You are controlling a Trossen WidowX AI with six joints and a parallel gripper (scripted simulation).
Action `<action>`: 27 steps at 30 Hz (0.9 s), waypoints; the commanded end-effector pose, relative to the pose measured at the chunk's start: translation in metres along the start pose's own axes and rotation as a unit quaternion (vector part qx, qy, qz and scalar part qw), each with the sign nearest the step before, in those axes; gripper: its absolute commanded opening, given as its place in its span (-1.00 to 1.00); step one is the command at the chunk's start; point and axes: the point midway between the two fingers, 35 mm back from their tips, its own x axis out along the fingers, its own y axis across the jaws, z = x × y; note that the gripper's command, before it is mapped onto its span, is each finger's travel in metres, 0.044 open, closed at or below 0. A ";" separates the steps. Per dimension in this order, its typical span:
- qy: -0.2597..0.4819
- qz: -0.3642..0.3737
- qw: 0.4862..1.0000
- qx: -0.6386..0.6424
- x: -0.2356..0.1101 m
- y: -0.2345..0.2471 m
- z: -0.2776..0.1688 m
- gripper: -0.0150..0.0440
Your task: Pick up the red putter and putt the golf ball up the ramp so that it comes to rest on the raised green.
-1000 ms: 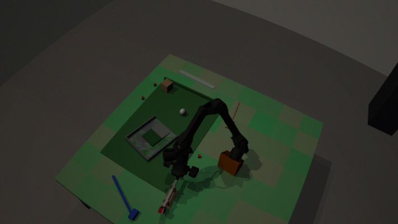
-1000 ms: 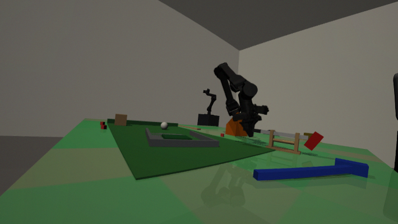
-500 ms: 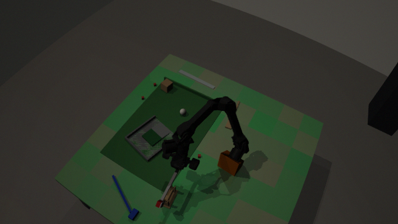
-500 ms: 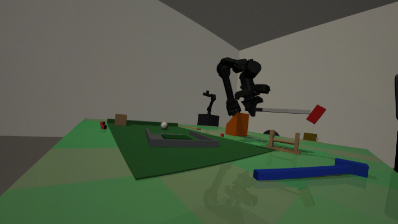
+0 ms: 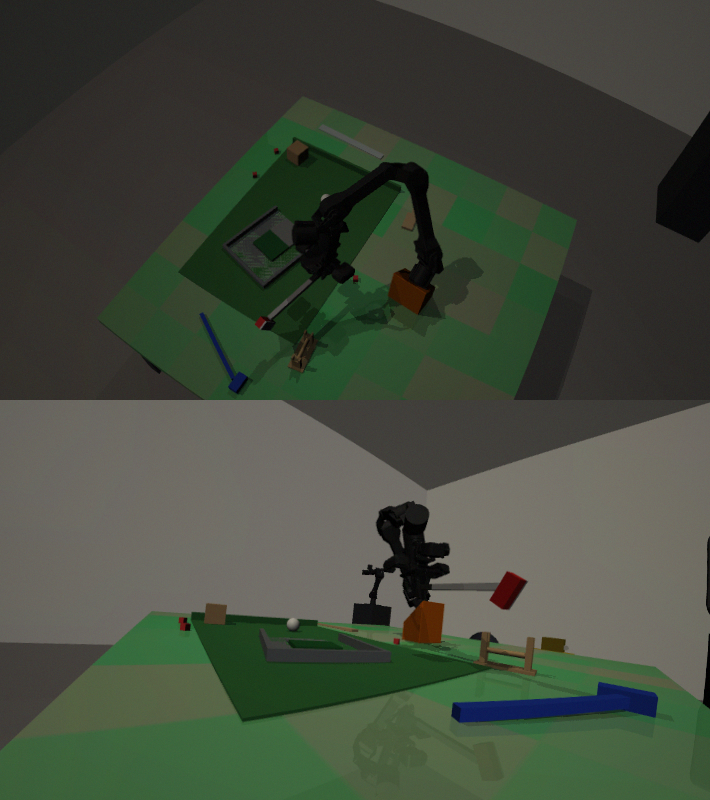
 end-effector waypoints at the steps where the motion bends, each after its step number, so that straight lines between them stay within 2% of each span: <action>1: 0.001 -0.010 0.998 0.069 -0.013 -0.015 -0.024 -0.49; 19: 0.016 -0.037 0.938 0.345 -0.049 -0.055 -0.135 -0.49; 27: 0.027 -0.052 0.882 0.467 -0.063 -0.060 -0.192 -0.49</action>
